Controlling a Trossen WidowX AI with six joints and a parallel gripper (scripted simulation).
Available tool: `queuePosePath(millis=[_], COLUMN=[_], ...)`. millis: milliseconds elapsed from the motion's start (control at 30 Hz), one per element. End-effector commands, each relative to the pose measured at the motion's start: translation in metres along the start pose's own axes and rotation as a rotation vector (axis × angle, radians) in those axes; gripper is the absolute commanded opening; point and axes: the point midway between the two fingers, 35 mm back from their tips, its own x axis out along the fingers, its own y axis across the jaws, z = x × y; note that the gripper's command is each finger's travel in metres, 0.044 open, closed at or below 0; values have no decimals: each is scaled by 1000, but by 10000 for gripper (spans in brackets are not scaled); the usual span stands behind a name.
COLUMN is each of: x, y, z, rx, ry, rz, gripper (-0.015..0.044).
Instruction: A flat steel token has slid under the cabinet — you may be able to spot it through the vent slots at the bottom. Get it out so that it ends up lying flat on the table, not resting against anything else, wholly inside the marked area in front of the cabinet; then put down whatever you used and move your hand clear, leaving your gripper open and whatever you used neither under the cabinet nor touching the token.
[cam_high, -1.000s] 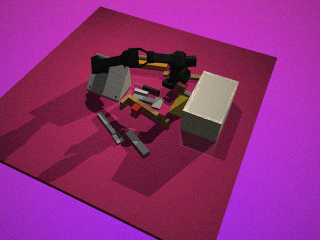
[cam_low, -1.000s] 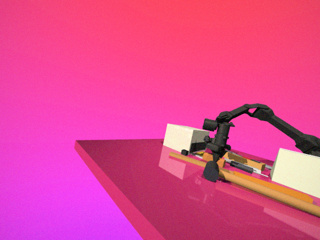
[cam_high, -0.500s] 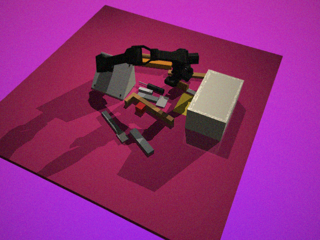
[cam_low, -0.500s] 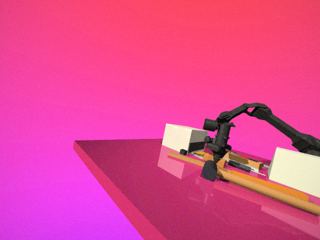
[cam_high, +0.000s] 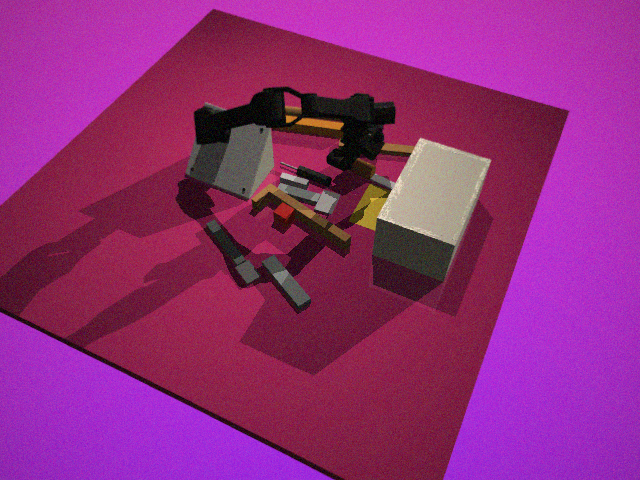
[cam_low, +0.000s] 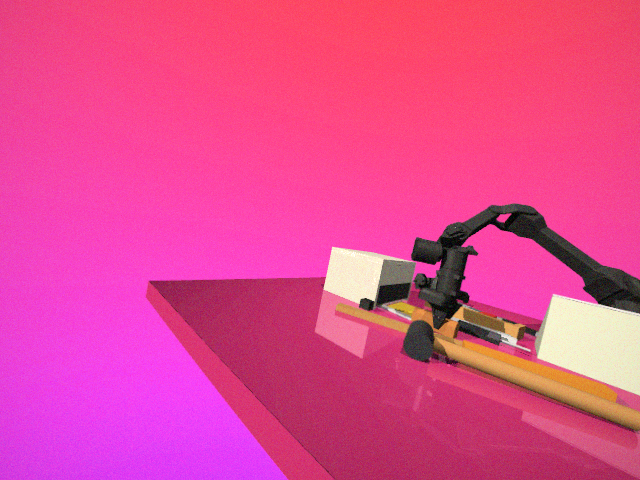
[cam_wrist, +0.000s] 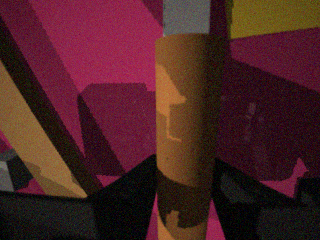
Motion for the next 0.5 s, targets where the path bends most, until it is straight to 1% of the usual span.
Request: queuePosePath(millis=[0,467], x=[1,1], y=[0,1], z=[-8,-25], rx=[0,-1], ry=[4,4], rz=[-2,-2], gripper=[0,0])
